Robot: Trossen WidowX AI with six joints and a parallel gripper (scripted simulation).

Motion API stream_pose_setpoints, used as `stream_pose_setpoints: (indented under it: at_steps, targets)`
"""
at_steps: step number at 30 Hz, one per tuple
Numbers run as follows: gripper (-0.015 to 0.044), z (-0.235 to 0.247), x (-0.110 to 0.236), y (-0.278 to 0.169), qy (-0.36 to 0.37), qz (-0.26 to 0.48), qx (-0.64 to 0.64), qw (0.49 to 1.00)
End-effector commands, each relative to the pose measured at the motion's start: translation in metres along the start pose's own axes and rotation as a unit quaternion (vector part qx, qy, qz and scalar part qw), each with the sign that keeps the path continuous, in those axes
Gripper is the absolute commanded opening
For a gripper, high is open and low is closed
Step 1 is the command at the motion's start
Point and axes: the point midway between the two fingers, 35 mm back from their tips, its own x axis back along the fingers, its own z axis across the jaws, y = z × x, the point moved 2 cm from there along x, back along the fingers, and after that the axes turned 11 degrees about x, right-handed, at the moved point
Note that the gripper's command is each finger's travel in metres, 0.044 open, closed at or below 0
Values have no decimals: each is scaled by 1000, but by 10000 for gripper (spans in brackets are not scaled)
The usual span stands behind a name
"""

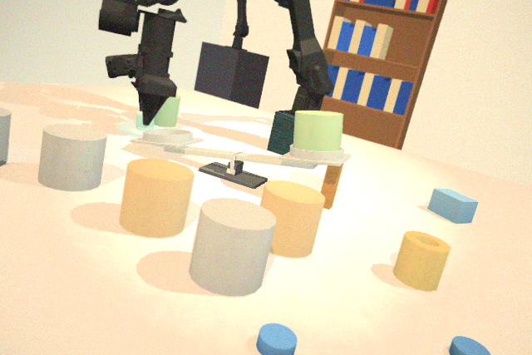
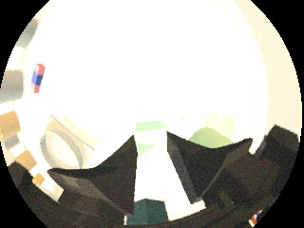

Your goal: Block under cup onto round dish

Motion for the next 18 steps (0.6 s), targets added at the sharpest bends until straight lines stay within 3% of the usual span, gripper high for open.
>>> stream_pose_setpoints:
  at_steps: [1,13,18]
  targets:
    - [131,0,1,0,0,-1,0,1000]
    - [440,0,8,1,0,0,0,1000]
    - [440,0,56,0,-1,1,2,1000]
